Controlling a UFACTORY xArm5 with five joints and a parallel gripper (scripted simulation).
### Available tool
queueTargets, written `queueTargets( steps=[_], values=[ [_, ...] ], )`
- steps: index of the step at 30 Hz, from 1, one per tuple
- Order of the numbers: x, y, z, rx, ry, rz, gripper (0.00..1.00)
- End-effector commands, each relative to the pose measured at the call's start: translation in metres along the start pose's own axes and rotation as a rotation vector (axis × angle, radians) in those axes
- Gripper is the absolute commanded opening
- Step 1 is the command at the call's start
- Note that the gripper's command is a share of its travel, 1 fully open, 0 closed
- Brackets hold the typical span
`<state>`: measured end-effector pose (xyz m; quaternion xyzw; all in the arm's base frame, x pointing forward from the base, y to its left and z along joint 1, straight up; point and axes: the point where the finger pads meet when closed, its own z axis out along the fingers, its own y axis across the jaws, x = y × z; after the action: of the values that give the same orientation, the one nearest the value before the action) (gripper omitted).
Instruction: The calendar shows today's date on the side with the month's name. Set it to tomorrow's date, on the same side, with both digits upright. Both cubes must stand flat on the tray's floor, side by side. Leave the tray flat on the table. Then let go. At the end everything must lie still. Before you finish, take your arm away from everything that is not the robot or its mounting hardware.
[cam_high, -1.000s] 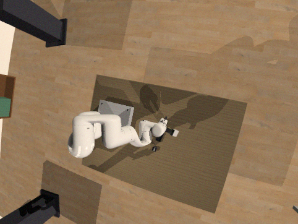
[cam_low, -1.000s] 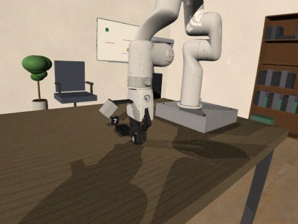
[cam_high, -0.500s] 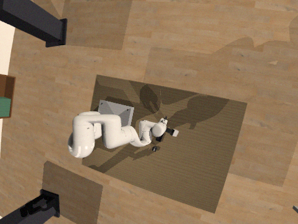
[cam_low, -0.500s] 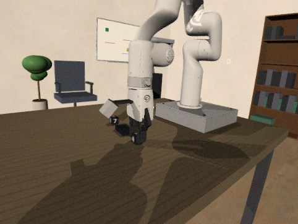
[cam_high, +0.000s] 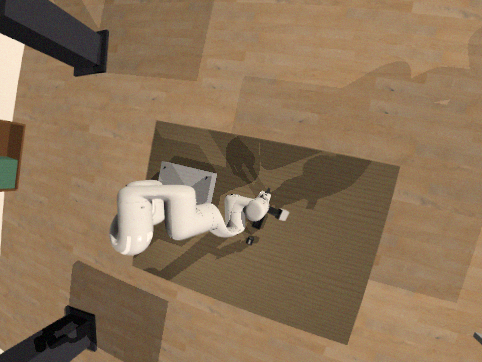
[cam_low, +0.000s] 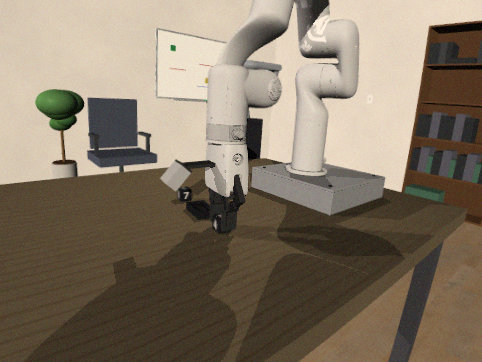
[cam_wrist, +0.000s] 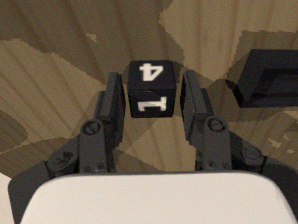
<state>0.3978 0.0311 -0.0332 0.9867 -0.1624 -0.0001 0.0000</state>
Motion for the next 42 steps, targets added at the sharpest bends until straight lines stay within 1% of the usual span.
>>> queueTargets(
  steps=[1, 2, 36, 39, 42],
  values=[
    [0.001, -0.001, -0.001, 0.001, 0.003, 0.000, 0.47],
    [0.001, -0.001, -0.001, 0.001, 0.003, 0.000, 0.27],
    [0.001, -0.001, -0.001, 0.001, 0.003, 0.000, 0.27],
    [0.001, -0.001, -0.004, 0.001, 0.003, 0.000, 0.27],
    [0.001, -0.001, -0.015, 0.001, 0.003, 0.000, 0.27]
  ],
)
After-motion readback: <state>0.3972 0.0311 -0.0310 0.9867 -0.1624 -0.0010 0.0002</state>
